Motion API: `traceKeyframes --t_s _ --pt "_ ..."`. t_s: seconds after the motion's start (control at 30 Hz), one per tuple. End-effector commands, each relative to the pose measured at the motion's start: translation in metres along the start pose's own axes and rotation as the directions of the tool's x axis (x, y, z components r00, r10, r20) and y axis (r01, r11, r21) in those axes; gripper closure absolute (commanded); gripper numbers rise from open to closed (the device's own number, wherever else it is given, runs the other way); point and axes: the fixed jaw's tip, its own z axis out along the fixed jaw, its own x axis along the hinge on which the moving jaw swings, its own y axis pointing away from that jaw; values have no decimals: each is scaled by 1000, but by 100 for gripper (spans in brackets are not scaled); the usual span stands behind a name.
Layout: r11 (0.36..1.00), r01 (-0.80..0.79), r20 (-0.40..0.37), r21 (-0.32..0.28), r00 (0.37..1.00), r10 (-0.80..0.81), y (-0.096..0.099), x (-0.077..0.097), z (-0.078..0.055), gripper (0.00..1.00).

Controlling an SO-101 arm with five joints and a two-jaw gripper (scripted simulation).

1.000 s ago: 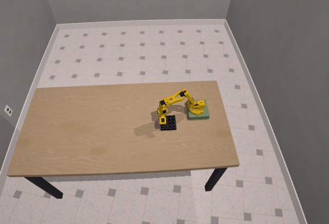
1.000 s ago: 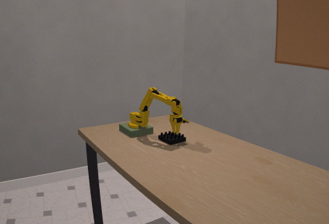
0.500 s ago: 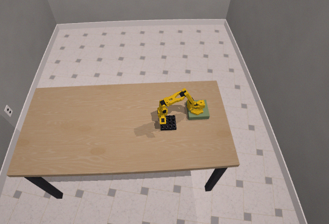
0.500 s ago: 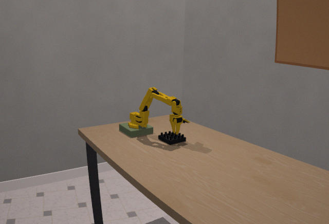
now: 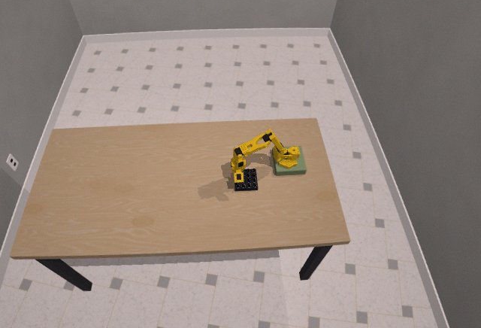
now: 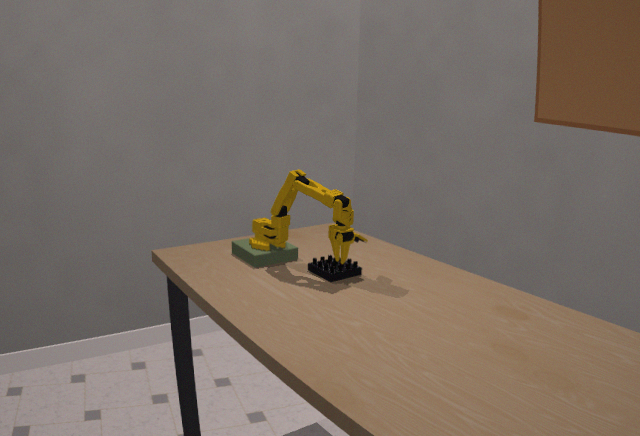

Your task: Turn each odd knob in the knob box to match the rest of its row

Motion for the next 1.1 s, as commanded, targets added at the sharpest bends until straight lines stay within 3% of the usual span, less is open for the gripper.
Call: traceKeyframes --t_s 0.0,1.07 --pt "1000 -1 1 -2 1000 1 3 -1 2 90" --pt "1000 -1 1 -2 1000 1 -2 -4 -5 90"
